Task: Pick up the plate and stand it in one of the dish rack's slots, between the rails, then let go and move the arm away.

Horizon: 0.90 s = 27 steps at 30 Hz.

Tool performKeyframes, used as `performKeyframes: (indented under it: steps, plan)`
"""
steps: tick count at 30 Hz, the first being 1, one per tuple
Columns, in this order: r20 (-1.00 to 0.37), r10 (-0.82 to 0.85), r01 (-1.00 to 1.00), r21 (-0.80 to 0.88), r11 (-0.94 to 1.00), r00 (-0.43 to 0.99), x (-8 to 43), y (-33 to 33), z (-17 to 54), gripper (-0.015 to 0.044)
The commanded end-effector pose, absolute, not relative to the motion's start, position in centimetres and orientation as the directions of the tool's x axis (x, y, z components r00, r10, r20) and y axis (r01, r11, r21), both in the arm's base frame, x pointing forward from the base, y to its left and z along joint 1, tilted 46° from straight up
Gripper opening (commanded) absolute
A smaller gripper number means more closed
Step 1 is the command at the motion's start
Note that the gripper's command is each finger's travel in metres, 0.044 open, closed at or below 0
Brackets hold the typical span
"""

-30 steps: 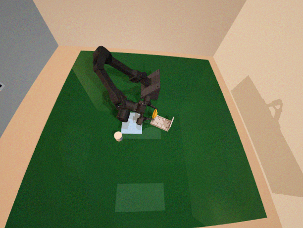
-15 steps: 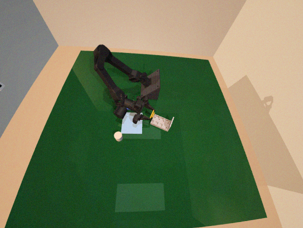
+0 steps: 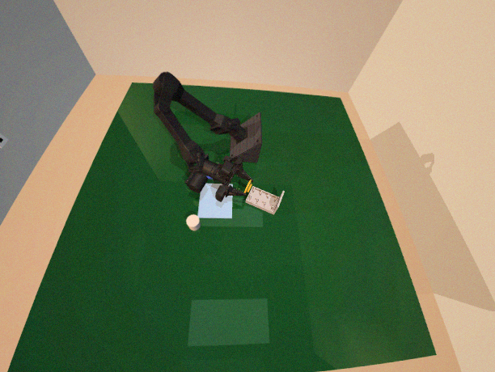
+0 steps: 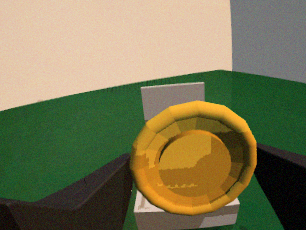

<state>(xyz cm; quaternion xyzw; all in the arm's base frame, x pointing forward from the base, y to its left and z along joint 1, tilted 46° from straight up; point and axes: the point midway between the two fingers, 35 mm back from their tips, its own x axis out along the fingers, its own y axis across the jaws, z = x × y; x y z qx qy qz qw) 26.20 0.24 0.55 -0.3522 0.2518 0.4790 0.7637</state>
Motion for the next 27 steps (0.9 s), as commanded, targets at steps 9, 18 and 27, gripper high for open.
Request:
performKeyframes:
  steps: [9, 18, 27]
  plan:
    - [-0.723, 0.557, -0.911, -0.29, 0.293, 0.409, 26.9, 1.6, -0.8, 0.0]
    - [-0.721, 0.557, -0.91, -0.295, 0.291, 0.412, 27.3, 2.2, -1.3, 0.0]
    - [-0.719, 0.558, -0.909, -0.3, 0.29, 0.415, 27.6, 2.8, -2.0, 0.0]
